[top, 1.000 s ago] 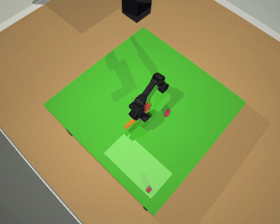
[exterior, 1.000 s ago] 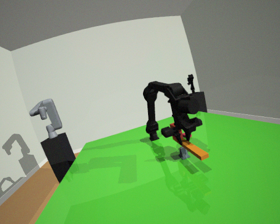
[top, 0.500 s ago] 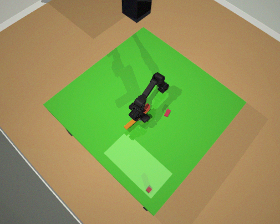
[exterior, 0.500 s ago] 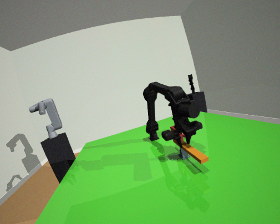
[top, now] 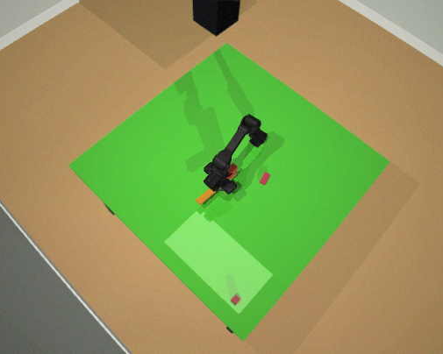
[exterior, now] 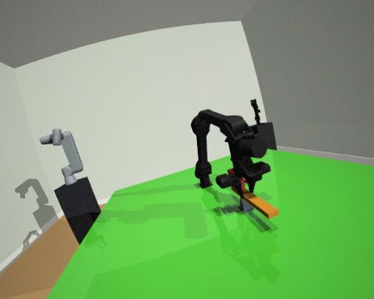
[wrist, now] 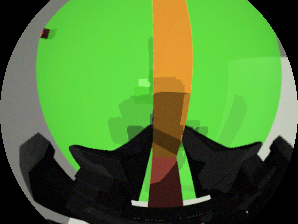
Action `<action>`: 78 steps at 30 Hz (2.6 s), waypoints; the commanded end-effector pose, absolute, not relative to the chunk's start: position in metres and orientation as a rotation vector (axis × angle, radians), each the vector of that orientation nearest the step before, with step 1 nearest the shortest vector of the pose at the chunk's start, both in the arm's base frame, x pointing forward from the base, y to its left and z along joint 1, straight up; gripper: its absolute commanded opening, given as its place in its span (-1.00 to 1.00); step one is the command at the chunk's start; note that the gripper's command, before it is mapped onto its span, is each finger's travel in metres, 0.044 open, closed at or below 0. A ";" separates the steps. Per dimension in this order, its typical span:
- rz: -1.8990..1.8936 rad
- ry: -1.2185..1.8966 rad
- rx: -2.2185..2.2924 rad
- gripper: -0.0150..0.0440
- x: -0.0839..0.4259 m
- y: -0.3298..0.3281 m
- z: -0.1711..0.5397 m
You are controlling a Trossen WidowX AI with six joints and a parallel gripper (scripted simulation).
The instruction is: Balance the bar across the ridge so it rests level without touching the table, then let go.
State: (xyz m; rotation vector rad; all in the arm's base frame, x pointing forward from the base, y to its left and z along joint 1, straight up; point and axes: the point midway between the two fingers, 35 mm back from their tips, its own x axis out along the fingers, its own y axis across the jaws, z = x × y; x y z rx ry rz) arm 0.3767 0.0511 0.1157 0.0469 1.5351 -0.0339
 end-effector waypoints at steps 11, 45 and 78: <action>-0.040 1.531 0.050 -0.49 0.377 0.051 0.115; -0.040 1.531 0.050 -0.49 0.377 0.051 0.112; -0.040 1.531 0.050 -0.49 0.376 0.051 0.110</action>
